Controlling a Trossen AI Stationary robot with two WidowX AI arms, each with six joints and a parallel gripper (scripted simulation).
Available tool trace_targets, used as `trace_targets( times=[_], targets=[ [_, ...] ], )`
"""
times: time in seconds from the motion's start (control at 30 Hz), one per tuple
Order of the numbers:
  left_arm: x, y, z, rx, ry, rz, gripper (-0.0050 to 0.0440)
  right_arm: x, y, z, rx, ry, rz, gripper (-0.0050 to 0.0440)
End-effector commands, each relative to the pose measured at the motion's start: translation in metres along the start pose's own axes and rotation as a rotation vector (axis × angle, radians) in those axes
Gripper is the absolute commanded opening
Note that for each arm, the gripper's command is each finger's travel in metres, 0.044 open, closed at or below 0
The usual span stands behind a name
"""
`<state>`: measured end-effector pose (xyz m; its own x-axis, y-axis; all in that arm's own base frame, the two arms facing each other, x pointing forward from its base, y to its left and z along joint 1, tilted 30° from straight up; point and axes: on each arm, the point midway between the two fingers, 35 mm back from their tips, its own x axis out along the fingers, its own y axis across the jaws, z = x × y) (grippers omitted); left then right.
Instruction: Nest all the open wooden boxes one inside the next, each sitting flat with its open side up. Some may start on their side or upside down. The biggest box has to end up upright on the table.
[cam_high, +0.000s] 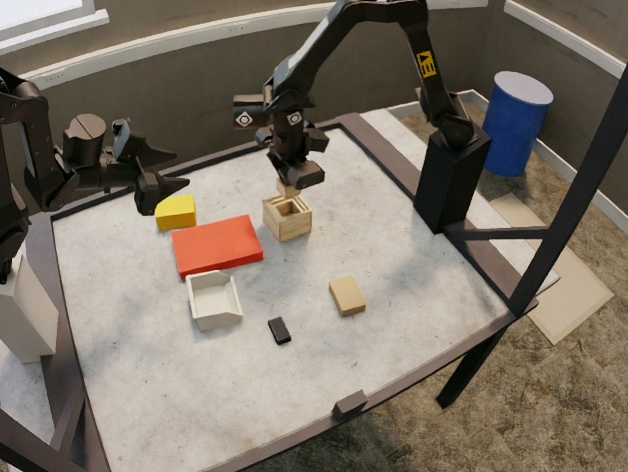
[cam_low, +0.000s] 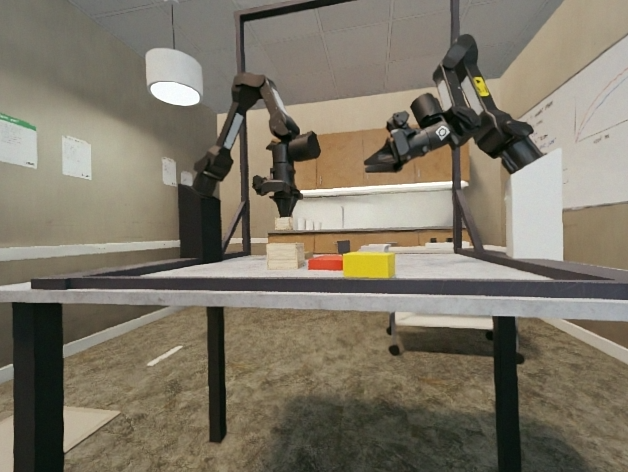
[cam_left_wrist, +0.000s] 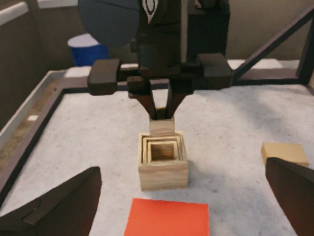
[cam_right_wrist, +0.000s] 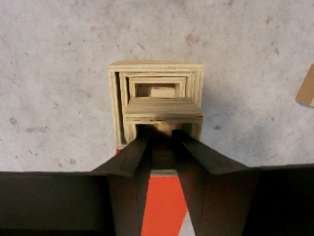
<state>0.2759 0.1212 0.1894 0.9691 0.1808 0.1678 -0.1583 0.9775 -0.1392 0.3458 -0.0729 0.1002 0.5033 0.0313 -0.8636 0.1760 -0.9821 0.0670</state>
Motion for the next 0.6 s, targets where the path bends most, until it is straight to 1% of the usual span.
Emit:
trace_targets(
  times=[0.0,0.57],
  targets=[
    [0.0,0.001,0.001,-0.002,-0.002,0.001,0.04,0.005,-0.001,0.0,0.003,-0.002,0.003,0.0144],
    [0.0,0.001,0.001,-0.002,-0.002,0.001,0.04,0.025,-0.001,0.0,0.003,-0.002,0.003,0.0144]
  ],
)
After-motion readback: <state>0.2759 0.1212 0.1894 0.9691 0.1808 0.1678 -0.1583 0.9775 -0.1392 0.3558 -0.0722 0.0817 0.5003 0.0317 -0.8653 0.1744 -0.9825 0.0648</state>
